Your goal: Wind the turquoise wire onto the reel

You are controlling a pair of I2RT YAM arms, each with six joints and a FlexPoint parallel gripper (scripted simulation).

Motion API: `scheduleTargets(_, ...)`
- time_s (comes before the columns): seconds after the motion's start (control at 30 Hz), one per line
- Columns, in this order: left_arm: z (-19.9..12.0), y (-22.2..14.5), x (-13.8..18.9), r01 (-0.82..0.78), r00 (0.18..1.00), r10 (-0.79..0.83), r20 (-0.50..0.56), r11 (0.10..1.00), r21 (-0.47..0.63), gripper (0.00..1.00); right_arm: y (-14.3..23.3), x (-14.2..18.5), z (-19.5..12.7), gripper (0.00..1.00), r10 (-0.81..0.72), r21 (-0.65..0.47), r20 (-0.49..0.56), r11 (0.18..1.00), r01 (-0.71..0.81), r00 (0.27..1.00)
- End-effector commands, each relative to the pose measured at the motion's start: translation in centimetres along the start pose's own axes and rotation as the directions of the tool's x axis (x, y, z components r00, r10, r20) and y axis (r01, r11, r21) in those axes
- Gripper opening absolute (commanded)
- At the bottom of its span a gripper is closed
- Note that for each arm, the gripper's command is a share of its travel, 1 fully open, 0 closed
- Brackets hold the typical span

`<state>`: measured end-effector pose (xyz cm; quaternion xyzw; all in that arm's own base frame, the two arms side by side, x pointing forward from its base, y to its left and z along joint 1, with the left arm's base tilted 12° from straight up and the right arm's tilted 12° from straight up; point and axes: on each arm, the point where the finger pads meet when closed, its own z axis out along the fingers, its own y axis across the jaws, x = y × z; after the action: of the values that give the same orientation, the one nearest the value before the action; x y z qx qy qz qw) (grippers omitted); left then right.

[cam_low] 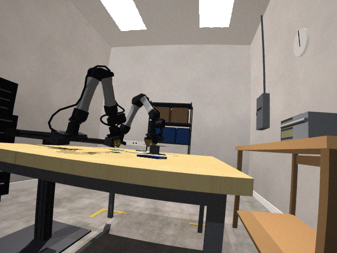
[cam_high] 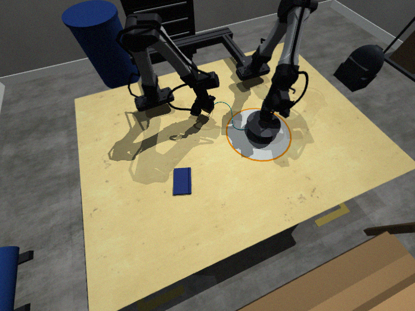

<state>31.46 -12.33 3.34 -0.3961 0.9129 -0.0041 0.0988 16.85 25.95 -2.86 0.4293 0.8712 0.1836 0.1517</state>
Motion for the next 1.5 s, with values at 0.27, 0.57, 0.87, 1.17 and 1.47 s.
scheduleTargets(0.27,0.4,-4.7,-5.9,-0.661,0.751,0.660,0.019,0.751,-0.004,0.57,1.0,0.4,-0.3,0.00,-0.023,0.069,0.021,0.997,0.021,1.000)
scheduleTargets(0.57,0.4,-10.5,-5.0,-0.951,0.307,0.951,0.045,0.308,-0.013,0.57,0.6,0.3,-0.3,0.00,-0.049,0.092,0.050,0.995,0.044,0.998)
scheduleTargets(0.87,0.6,-13.2,-1.3,-0.994,-0.108,0.990,0.088,-0.106,-0.030,0.57,1.0,0.5,-0.4,0.00,-0.067,-0.006,0.085,0.998,0.068,0.994)
scheduleTargets(1.17,1.3,-12.5,0.4,-0.763,-0.646,0.757,0.096,-0.645,-0.040,0.57,2.0,0.5,-0.6,0.00,-0.031,-0.165,0.092,0.985,0.046,0.995)
scheduleTargets(1.47,1.6,-11.7,-0.2,-0.433,-0.899,0.430,0.082,-0.901,-0.025,0.57,2.4,0.8,-0.7,0.00,0.005,-0.210,0.030,0.978,0.002,1.000)
